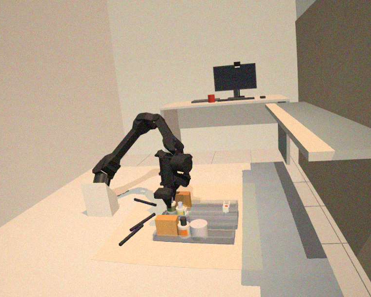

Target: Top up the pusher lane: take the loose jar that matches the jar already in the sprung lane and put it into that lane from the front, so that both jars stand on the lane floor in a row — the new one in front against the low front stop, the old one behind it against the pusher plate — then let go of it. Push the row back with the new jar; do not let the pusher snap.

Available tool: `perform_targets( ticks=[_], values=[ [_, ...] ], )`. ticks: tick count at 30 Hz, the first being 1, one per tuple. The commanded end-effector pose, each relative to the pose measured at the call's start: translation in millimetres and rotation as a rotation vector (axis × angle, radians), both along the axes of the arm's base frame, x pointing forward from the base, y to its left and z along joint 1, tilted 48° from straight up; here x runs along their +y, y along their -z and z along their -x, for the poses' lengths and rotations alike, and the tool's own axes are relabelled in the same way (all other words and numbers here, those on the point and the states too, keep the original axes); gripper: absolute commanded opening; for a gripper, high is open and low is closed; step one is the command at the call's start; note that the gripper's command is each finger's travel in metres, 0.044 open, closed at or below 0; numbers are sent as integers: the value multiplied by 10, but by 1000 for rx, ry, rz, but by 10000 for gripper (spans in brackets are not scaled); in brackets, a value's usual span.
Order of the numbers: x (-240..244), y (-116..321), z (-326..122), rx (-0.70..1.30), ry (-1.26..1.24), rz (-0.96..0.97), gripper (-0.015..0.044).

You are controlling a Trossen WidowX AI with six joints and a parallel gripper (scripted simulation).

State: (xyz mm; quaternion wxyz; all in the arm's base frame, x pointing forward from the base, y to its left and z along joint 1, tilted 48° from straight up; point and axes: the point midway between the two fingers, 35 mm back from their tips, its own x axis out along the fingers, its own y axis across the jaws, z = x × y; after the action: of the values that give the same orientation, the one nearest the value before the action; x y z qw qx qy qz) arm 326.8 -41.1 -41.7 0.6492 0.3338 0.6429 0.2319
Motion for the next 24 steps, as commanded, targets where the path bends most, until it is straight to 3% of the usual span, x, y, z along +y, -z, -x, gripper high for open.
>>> perform_targets(
  ticks=[1, 24],
  values=[
    [-14, -21, -76, -27, 8, -3, 0],
    [-13, -18, -102, -27, 8, -3, 0]
  ],
)
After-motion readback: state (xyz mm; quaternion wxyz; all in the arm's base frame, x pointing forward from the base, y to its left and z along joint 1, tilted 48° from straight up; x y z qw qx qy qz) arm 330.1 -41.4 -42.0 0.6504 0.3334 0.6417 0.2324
